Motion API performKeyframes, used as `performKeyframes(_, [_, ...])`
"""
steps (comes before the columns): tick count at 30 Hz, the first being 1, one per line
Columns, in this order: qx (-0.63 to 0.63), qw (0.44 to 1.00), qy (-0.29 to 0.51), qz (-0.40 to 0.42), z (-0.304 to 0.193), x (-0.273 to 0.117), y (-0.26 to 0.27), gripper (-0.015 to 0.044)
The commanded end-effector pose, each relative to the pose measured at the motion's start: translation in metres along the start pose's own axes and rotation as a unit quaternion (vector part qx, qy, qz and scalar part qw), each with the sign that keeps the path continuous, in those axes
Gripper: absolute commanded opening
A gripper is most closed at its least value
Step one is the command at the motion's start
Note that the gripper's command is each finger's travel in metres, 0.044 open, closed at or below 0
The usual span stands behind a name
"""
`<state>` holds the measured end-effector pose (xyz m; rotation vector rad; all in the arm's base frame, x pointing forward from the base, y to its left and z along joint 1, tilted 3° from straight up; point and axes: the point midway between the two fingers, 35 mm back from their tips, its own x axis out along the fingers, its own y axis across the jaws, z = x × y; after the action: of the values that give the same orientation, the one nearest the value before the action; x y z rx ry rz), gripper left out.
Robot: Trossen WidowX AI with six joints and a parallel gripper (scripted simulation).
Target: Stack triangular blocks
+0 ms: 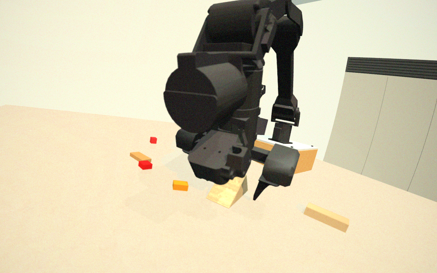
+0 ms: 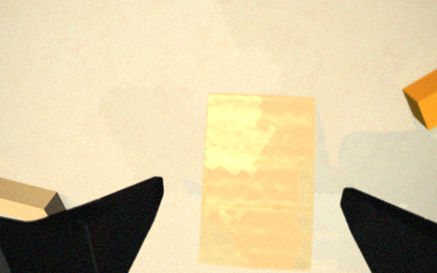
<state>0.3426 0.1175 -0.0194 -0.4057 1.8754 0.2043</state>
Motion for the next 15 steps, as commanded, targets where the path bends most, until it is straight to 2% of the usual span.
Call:
performKeyframes(1, [0.000,1.000,0.000,0.000,0.0000,0.0000,0.0000,0.0414])
performKeyframes(11, [0.000,1.000,0.000,0.000,0.0000,0.0000,0.0000,0.0151])
performKeyframes(15, [0.000,1.000,0.000,0.000,0.0000,0.0000,0.0000,0.0125])
